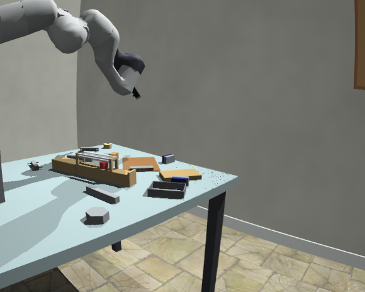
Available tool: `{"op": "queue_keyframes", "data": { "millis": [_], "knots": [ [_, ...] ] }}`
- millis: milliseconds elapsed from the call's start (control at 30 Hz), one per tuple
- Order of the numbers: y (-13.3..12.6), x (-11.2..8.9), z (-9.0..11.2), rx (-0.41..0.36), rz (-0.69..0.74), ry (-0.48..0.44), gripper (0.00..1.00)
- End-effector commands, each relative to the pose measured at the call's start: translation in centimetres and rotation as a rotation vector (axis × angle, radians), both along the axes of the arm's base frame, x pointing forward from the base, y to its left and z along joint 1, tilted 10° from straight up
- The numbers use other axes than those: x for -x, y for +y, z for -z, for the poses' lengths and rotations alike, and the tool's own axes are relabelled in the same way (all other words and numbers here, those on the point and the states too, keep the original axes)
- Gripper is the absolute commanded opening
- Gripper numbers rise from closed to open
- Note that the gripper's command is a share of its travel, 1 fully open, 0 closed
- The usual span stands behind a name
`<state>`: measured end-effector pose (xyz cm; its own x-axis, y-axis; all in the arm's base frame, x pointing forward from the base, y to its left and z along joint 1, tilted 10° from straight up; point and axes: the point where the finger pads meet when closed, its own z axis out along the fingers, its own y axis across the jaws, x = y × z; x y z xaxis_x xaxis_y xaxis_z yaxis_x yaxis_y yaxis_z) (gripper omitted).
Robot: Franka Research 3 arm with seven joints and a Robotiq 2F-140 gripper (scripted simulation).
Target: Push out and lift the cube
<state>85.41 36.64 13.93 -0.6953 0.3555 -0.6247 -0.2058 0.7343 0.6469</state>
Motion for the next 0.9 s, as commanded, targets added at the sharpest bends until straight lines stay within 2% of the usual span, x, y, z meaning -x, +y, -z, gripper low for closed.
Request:
{"op": "queue_keyframes", "data": {
  "millis": [0, 533, 567, 733, 867],
  "knots": [
    [0.0, 0.0, 0.0, 0.0, 0.0, 0.0, 1.0],
    [0.0, 0.0, 0.0, 0.0, 0.0, 0.0, 1.0],
    [0.0, 0.0, 0.0, 0.0, 0.0, 0.0, 0.0],
    [-0.5, -0.1, 0.0, -0.039, 0.042, 0.045, 0.0],
    [-2.5, -0.2, 0.1, -0.152, 0.176, 0.177, 0.0]
  ]
}}
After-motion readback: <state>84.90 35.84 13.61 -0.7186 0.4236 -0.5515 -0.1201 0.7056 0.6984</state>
